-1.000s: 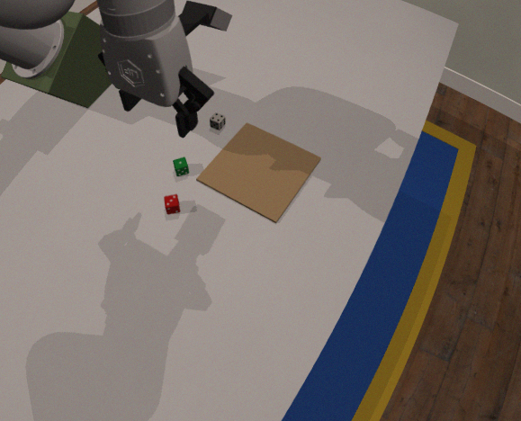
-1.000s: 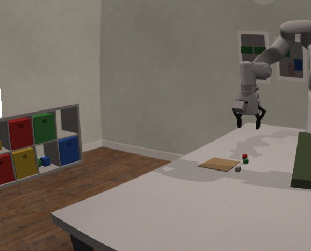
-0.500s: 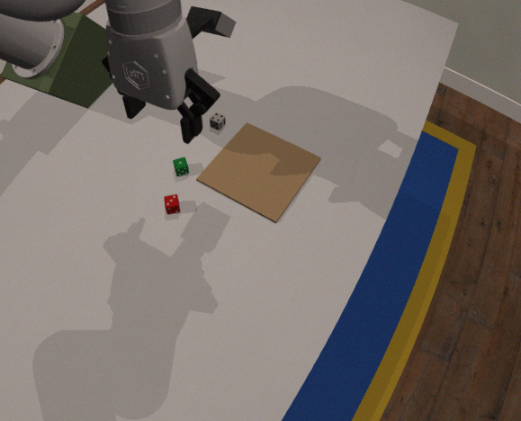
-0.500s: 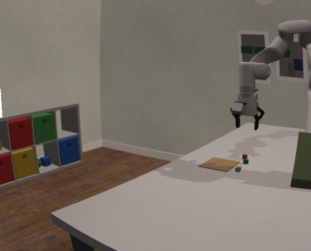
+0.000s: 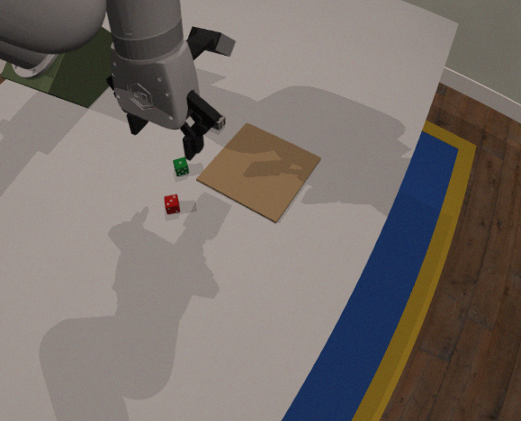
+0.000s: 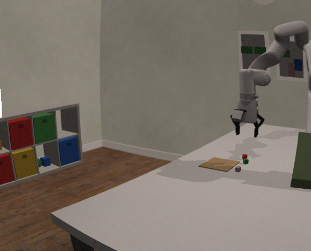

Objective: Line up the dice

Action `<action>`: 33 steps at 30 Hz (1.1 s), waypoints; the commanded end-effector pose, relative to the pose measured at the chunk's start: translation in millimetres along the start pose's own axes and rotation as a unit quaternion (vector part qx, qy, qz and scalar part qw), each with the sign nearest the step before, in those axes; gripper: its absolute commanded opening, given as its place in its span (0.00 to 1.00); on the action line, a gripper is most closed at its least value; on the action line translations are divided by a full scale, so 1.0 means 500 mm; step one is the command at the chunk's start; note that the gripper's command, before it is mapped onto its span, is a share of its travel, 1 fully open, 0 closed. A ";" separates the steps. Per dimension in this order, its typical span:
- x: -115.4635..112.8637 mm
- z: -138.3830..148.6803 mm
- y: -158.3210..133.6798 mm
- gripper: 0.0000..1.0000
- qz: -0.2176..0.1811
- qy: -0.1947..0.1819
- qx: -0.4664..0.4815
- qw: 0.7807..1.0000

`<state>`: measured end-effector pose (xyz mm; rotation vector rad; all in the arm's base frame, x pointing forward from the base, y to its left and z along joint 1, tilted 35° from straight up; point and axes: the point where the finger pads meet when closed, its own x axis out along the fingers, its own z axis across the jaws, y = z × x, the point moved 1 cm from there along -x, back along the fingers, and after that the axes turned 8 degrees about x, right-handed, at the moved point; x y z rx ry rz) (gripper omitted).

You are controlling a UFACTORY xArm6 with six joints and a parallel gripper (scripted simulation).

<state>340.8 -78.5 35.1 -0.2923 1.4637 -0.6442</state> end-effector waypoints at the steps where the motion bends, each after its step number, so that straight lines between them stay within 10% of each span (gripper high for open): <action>1: 0.068 0.005 0.000 1.00 -0.001 -0.002 0.000 1.000; 9: 0.150 0.006 -0.001 1.00 -0.001 -0.002 0.000 1.000; 33: 0.154 0.006 -0.001 1.00 -0.001 -0.002 0.000 1.000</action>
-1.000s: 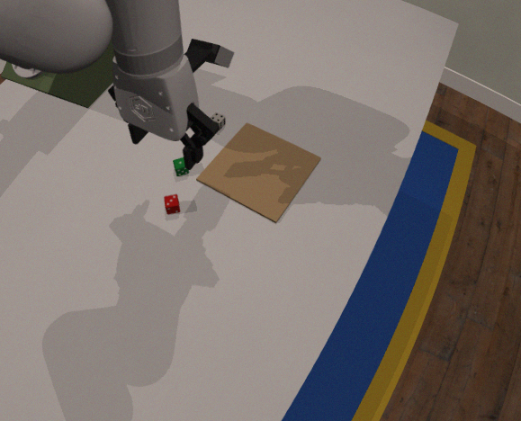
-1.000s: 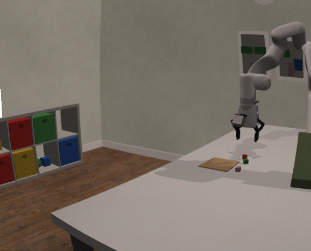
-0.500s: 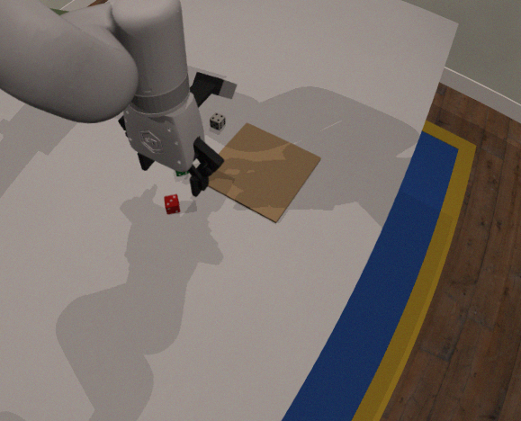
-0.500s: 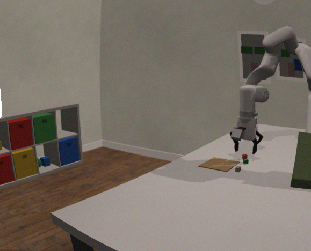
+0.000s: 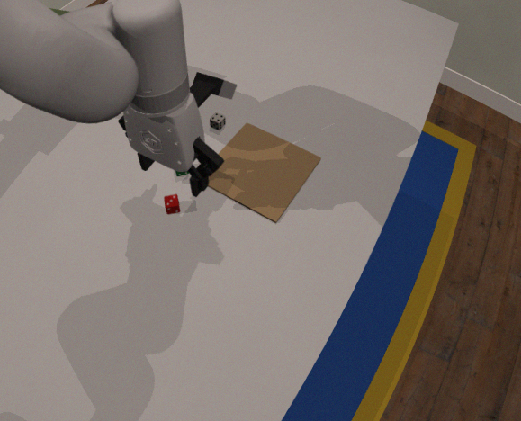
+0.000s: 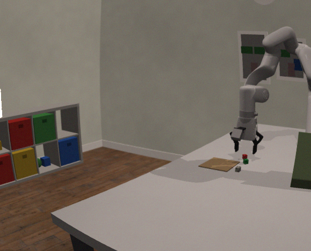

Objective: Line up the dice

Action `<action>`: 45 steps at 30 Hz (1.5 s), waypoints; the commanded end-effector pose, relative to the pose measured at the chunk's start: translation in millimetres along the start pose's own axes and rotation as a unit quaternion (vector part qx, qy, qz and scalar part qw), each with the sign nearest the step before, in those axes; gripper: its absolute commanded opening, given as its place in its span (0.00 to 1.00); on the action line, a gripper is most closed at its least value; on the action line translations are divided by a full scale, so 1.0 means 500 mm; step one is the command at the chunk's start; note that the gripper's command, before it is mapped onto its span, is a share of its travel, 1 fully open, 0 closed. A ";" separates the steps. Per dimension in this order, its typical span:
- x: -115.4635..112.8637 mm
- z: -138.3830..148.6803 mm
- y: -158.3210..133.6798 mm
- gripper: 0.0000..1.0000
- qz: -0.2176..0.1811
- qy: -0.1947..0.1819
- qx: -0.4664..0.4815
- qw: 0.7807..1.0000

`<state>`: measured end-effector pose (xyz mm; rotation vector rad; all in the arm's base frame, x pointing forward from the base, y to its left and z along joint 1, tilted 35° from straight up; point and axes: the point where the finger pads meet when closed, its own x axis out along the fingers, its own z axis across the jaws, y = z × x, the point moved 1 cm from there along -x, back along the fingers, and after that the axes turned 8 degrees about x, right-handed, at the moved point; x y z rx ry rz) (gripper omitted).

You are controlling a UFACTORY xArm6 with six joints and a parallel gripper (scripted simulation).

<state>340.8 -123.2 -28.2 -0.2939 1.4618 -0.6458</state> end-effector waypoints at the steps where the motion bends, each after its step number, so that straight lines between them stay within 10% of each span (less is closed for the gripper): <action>1: -0.001 0.002 0.000 1.00 0.000 -0.001 0.000 1.000; 45: -0.001 -0.072 0.117 1.00 0.000 -0.001 0.000 1.000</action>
